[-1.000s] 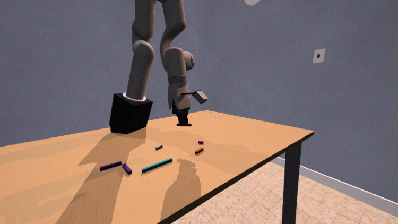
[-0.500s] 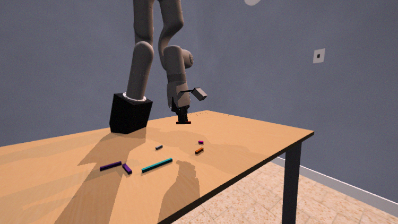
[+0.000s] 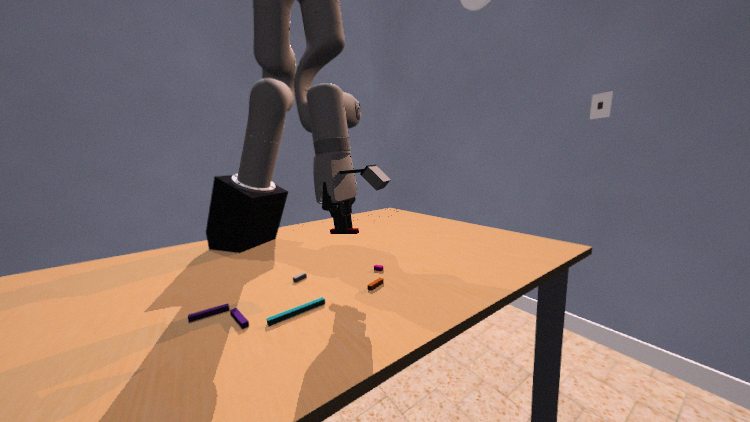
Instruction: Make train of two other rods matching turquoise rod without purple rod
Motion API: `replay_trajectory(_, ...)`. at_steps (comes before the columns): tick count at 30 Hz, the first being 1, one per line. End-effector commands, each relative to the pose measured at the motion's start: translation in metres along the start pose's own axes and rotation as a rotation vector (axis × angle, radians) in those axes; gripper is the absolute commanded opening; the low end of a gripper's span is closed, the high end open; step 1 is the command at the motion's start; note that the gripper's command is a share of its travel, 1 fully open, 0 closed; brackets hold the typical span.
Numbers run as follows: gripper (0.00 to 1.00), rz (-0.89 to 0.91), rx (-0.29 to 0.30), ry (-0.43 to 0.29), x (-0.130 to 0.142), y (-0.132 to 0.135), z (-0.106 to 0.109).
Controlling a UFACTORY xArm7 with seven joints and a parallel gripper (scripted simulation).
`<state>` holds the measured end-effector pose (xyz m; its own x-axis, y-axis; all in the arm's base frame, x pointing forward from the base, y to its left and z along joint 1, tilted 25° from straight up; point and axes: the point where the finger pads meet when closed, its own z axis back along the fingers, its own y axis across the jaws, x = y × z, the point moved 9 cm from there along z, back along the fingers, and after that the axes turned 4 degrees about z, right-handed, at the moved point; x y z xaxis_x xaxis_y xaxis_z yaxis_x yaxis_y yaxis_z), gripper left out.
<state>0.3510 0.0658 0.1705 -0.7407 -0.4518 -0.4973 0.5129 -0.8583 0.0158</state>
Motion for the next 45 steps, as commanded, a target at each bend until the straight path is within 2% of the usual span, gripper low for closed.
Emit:
replay_trajectory(1, 0.04, 0.137, -0.005, -0.071, -0.002, 0.016, 0.004)
replay_trajectory(12, 0.04, 0.414, -0.001, -0.067, 0.013, 0.043, 0.009)
replay_trajectory(14, 0.04, 0.414, -0.001, -0.067, 0.013, 0.043, 0.009)
replay_trajectory(15, 0.04, 0.488, -0.002, -0.067, 0.018, 0.049, 0.01)
replay_trajectory(26, 0.04, 0.773, -0.01, -0.068, 0.039, 0.071, 0.013)
replay_trajectory(31, 0.04, 0.852, -0.014, -0.068, 0.046, 0.076, 0.013)
replay_trajectory(32, 0.04, 0.927, -0.018, -0.068, 0.052, 0.081, 0.013)
replay_trajectory(45, 0.04, 1.241, -0.045, -0.063, 0.081, 0.096, 0.011)
